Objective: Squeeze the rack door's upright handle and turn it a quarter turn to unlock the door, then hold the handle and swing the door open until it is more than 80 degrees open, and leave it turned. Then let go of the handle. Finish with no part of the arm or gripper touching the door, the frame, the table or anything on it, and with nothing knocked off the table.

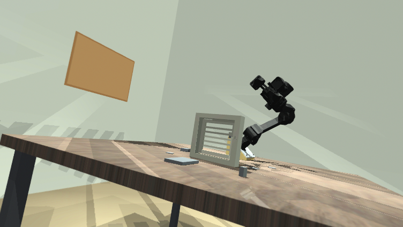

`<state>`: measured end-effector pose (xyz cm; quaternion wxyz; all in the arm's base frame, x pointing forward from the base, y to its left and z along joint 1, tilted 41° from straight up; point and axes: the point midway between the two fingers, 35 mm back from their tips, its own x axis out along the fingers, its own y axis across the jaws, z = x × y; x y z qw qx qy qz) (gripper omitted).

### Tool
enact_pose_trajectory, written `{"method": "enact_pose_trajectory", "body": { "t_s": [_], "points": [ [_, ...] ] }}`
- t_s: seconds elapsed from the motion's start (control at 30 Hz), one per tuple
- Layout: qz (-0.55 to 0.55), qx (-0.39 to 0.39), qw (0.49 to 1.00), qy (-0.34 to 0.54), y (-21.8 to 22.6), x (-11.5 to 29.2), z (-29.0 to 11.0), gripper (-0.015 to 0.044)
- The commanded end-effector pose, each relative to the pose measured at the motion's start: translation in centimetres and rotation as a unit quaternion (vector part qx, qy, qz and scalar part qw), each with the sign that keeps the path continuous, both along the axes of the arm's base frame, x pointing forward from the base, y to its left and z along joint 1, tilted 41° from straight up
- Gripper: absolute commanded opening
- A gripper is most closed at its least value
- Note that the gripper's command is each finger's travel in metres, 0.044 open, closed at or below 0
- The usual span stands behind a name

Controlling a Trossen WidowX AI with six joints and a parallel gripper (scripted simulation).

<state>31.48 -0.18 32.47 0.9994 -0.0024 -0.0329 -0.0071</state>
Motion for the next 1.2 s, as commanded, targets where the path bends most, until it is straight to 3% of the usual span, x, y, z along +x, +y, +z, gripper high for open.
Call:
{"method": "enact_pose_trajectory", "body": {
  "t_s": [0.0,0.13,0.63,1.17],
  "points": [
    [0.0,-0.001,1.0,0.003,0.0,0.1,-0.1,0.0374],
    [0.011,-0.011,0.998,0.053,0.0,1.2,-1.3,0.0289],
    [0.069,-0.02,0.959,0.273,-0.4,4.1,-7.0,0.0289],
    [0.142,0.037,0.87,0.471,-0.8,3.7,-11.8,0.0289]
  ]
}}
